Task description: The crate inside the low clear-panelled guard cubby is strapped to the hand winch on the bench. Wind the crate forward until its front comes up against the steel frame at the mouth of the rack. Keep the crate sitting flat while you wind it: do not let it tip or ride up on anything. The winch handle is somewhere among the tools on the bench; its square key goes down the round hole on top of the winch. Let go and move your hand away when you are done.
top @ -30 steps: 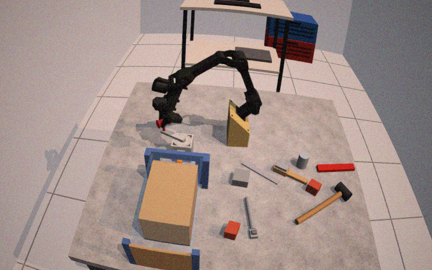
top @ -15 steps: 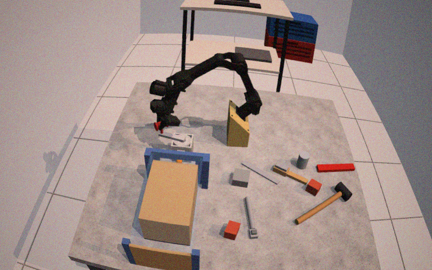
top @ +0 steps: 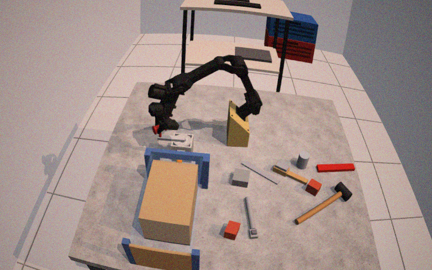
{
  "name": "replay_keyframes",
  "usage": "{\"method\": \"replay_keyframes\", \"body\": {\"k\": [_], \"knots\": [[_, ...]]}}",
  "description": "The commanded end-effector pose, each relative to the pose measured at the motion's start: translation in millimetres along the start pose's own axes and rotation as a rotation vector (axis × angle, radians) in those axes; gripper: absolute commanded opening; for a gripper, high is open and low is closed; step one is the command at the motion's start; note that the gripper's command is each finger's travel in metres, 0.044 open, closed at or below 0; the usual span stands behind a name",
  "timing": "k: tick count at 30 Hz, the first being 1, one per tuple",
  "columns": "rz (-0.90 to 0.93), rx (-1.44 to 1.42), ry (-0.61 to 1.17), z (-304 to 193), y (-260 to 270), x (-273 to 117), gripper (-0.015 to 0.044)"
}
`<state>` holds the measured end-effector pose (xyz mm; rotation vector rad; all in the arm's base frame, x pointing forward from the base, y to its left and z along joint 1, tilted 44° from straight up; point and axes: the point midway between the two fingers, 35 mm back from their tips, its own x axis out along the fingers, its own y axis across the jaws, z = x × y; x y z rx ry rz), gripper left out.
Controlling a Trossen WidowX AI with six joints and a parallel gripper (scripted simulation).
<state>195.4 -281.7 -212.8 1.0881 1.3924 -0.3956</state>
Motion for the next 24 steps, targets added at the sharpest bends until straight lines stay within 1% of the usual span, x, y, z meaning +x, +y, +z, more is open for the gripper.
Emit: {"method": "replay_keyframes", "body": {"k": [1,24], "knots": [[0.024,-0.025,-0.008,8,20,5,0.0],[0.028,-0.025,-0.007,15,53,8,0.0]]}}
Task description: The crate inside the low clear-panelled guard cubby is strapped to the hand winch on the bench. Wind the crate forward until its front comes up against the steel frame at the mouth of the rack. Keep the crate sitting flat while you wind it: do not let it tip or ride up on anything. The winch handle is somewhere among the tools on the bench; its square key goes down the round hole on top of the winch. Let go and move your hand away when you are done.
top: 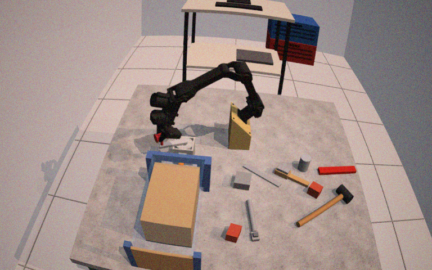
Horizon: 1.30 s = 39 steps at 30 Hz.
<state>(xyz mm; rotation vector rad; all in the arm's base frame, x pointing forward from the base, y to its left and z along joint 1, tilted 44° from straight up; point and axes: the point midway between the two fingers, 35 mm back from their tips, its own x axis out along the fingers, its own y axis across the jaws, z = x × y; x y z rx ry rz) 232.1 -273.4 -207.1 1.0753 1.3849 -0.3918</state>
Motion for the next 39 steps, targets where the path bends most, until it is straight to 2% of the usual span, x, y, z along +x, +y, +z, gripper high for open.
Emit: {"method": "replay_keyframes", "body": {"k": [1,39], "knots": [[0.028,-0.013,0.002,2,19,3,0.0],[0.033,-0.013,0.005,-9,75,-2,0.0]]}}
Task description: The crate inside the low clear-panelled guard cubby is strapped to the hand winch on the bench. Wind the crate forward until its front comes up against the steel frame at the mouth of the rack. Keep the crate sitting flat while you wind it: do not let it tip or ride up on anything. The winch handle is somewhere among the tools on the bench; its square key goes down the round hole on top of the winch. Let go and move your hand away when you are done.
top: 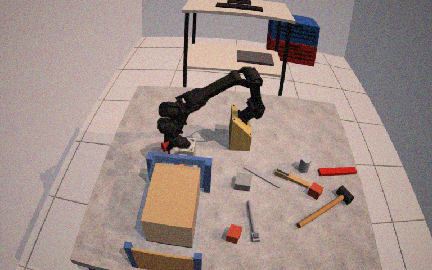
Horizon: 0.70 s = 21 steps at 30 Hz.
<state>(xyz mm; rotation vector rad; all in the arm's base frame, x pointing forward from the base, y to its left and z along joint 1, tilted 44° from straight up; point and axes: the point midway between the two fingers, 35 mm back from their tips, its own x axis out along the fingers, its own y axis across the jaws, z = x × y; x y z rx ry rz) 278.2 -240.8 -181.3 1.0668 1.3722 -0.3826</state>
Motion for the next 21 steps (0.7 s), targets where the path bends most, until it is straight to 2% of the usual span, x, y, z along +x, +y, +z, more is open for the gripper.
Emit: {"method": "replay_keyframes", "body": {"k": [1,21], "knots": [[0.026,0.0,0.015,-7,15,-1,0.0],[0.028,0.0,0.018,-24,39,-9,0.0]]}}
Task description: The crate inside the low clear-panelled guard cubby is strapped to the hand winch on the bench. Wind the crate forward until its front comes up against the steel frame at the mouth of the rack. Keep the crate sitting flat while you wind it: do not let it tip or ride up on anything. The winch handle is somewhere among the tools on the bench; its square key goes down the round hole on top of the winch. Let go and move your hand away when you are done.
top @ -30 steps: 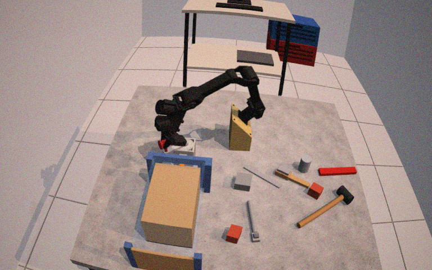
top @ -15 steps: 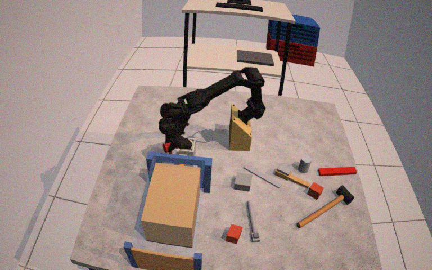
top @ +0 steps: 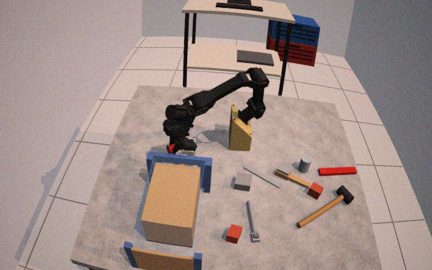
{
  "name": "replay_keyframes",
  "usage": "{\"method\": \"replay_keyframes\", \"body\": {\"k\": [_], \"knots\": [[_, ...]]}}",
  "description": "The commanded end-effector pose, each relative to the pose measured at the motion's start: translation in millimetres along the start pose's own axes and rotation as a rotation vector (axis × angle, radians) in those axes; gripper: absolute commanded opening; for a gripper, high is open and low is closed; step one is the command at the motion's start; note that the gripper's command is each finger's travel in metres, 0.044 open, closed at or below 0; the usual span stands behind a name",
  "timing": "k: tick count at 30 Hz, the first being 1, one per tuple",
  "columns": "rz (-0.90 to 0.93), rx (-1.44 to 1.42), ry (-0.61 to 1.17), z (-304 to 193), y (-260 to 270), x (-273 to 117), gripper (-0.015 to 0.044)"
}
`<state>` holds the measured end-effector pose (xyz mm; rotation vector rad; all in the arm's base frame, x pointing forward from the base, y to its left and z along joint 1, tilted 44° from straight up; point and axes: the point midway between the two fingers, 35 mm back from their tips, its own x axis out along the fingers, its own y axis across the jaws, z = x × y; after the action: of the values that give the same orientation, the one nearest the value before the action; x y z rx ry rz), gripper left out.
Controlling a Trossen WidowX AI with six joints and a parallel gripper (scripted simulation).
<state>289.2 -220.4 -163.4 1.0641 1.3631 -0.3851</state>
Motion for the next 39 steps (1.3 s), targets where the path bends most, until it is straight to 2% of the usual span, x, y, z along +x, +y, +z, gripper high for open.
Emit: {"method": "replay_keyframes", "body": {"k": [1,39], "knots": [[0.026,0.001,0.027,-12,14,-2,0.0],[0.027,0.003,0.031,-57,39,-24,0.0]]}}
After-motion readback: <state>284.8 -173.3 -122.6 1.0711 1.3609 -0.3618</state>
